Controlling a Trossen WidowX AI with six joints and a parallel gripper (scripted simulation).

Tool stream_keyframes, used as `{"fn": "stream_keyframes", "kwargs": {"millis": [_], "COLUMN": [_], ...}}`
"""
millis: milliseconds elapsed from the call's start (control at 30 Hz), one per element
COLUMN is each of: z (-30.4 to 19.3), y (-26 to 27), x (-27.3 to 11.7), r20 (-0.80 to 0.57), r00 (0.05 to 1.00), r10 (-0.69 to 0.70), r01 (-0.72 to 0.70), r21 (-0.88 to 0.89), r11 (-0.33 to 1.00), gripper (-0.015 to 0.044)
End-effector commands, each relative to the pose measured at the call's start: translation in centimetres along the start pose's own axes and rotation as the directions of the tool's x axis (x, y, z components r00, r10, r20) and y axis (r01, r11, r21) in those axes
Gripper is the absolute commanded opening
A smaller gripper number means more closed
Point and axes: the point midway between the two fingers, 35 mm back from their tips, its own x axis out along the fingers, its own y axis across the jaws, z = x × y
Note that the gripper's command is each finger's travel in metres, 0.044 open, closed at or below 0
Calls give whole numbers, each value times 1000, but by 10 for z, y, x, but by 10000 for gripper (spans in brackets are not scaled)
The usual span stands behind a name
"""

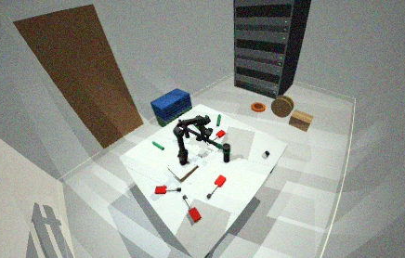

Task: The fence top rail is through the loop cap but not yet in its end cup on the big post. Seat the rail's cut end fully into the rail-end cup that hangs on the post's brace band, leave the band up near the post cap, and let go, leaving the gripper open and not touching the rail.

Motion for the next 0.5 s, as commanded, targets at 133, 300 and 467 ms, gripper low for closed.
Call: {"fn": "stream_keyframes", "kwargs": {"millis": [133,300,467], "z": [4,5,1], "y": [0,0,0], "x": [0,0,1], "r20": [9,10,-3], "r00": [1000,1000,1000], "r10": [2,2,0], "r01": [-2,-2,0], "r21": [-1,-1,-1], "r11": [1000,1000,1000], "gripper": [0,0,0]}}
